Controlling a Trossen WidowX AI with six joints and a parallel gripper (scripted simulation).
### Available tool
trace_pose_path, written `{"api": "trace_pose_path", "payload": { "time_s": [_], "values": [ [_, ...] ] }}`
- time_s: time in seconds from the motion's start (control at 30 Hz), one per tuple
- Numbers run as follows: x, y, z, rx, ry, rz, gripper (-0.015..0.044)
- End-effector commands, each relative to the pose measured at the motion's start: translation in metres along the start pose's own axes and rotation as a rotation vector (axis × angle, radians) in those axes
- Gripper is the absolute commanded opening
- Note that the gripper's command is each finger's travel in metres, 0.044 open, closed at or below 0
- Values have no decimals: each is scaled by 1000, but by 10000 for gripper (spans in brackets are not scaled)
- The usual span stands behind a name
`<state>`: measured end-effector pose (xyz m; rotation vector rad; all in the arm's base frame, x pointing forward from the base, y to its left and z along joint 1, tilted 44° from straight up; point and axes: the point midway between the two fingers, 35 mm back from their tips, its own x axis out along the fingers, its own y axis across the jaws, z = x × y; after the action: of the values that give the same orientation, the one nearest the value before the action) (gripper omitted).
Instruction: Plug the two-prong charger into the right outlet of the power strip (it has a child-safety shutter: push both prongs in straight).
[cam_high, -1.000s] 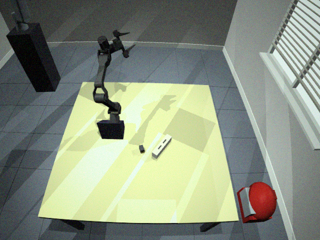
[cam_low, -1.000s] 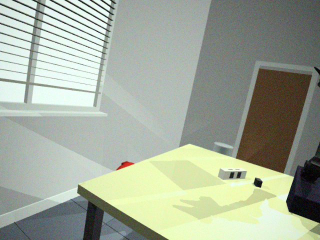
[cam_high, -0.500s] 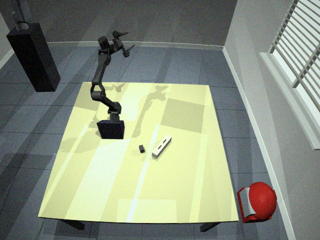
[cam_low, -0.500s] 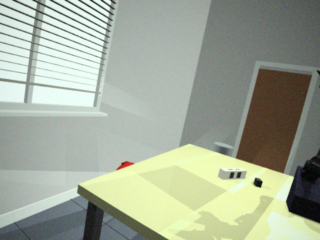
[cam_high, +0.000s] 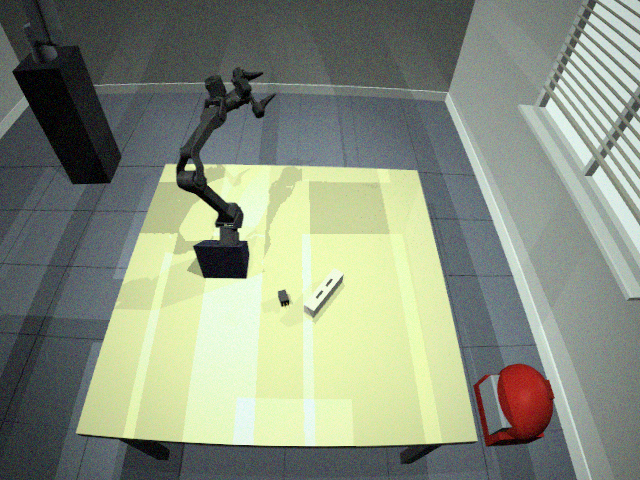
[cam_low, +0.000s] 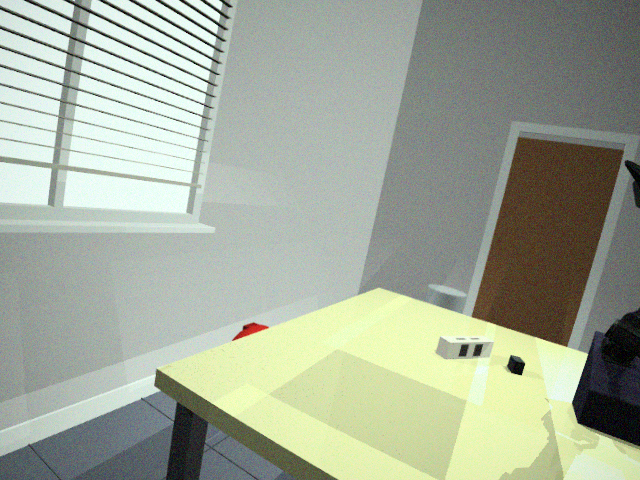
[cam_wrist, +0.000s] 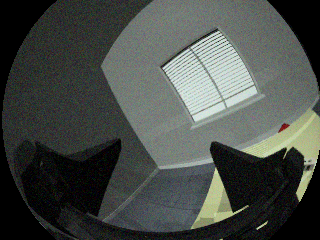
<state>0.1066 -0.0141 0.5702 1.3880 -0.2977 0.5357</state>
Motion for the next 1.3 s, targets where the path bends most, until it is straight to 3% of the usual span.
{"api": "trace_pose_path", "payload": {
  "time_s": [0.0,0.73,1.27],
  "values": [
    [13,-9,-26,-105,28,-31,440],
    [76,-96,-120,-479,179,-244,440],
    [106,-177,-141,-697,277,-405,440]
  ]
}}
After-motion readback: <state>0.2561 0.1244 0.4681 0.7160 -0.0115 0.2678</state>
